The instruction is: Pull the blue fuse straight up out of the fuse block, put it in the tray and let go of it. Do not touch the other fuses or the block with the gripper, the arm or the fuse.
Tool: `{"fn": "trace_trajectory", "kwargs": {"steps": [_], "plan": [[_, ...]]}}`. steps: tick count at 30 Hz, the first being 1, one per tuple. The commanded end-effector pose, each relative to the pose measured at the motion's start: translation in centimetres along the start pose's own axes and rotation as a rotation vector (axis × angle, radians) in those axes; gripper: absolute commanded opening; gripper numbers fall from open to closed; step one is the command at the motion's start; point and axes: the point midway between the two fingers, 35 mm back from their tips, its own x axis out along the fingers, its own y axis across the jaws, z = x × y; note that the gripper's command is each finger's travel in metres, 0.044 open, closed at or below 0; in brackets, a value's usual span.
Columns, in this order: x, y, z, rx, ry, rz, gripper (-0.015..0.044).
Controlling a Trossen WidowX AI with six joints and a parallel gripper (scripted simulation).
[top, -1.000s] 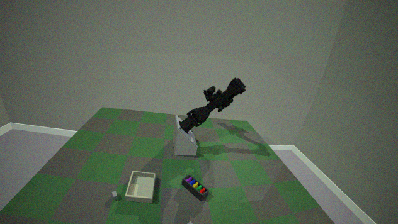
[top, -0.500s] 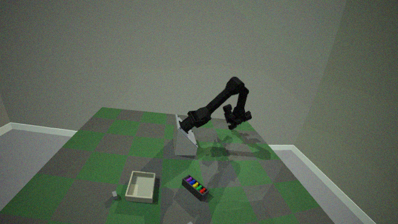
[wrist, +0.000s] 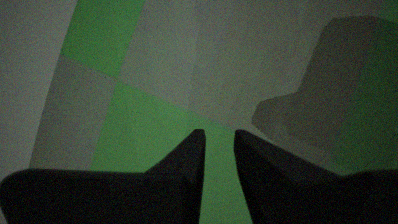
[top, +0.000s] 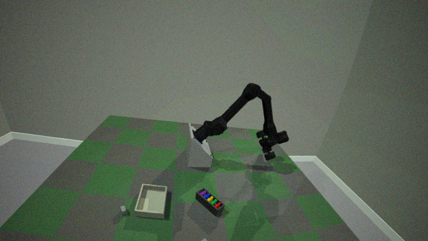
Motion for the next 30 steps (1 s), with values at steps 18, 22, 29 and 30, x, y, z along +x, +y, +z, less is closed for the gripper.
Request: {"fn": "trace_trajectory", "kwargs": {"steps": [18, 22, 29, 30], "plan": [[-22.5, -19.7, -8.2, 0.646, -0.080, -0.781, 0.0072], [-27.1, -20.9, -13.1, 0.924, -0.118, -0.866, 0.0072], [-34.9, -19.7, -22.5, 1.455, -0.255, -0.985, 0.0072], [-35.8, -19.3, -23.8, 1.531, -0.282, -0.995, 0.0072]]}}
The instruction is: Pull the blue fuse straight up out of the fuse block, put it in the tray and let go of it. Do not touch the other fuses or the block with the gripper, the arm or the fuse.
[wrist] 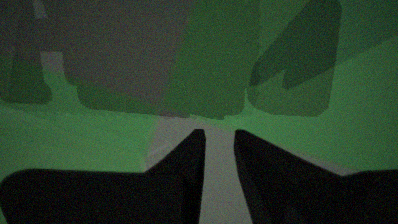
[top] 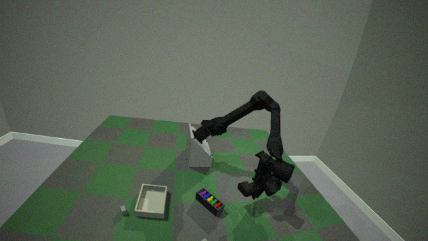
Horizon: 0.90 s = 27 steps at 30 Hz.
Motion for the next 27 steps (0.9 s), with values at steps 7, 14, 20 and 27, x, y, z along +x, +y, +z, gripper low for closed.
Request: {"fn": "trace_trajectory", "kwargs": {"steps": [7, 14, 20, 27], "plan": [[-4.6, -14.0, -2.1, 0.710, 0.006, -0.143, 0.0072], [-6.7, -19.5, -5.7, 1.149, 0.034, -0.097, 0.0072], [-6.9, -20.0, -6.1, 1.196, 0.037, -0.088, 0.0072], [-6.5, -20.0, -6.1, 1.196, 0.037, -0.088, 0.0072]]}}
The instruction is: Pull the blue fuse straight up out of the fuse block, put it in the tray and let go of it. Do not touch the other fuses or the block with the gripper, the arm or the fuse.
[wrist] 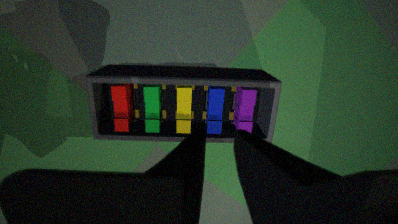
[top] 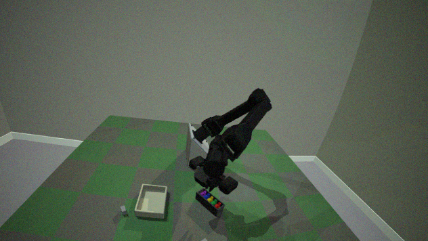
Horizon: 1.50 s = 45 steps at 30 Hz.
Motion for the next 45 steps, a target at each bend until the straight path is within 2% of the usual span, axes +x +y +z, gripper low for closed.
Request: {"fn": "trace_trajectory", "kwargs": {"steps": [1, 45], "plan": [[0.4, -0.1, 0.0, 0.009, 0.004, 0.001, 0.0072], [3.3, -0.2, 0.0, 0.009, 0.005, 0.002, 0.0072]]}}
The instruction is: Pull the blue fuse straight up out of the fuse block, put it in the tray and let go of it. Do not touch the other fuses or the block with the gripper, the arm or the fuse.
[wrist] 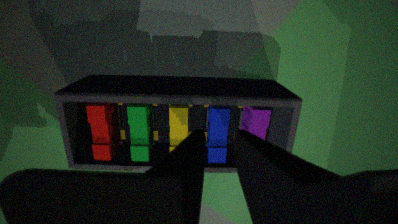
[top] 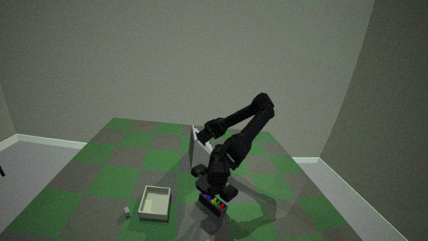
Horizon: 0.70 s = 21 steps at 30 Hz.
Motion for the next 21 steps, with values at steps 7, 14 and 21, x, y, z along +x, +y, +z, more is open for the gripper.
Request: {"fn": "trace_trajectory", "kwargs": {"steps": [7, 14, 21], "plan": [[0.83, -0.05, -0.08, 0.006, 0.004, 0.001, 0.0072], [0.74, 0.02, -0.02, -0.001, 0.001, 0.000, 0.0052], [0.74, 0.02, -0.02, -0.001, 0.001, 0.000, 0.0005]]}}
